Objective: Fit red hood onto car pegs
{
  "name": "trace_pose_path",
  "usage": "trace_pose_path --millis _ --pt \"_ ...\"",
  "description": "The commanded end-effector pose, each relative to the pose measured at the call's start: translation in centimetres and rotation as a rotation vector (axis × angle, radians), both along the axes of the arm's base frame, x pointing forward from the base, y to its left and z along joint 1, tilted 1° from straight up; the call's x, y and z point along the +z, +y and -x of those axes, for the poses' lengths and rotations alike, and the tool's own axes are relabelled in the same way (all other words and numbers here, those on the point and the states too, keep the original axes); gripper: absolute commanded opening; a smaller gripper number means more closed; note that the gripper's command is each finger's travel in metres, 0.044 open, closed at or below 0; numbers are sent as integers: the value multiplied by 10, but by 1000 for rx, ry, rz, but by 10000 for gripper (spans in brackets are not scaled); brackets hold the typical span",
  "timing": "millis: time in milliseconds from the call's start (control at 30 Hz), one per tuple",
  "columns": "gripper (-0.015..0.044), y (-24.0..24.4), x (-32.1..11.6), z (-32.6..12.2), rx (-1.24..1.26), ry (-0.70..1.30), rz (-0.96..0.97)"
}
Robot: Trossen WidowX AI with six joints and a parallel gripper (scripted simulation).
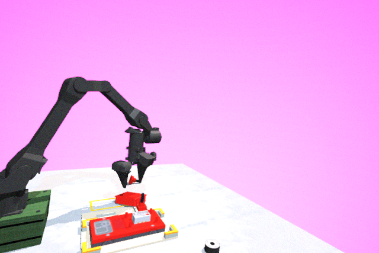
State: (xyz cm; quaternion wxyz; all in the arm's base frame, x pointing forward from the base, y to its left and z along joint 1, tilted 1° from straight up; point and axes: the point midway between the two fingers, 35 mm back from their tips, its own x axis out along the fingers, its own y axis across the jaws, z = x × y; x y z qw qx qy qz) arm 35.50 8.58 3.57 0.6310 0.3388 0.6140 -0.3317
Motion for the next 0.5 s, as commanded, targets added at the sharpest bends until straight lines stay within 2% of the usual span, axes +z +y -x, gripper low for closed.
trace_pose_path --millis 0,467 --pt "440 0 -5 1 6 4 0" --pt "440 0 -18 0 6 4 0"
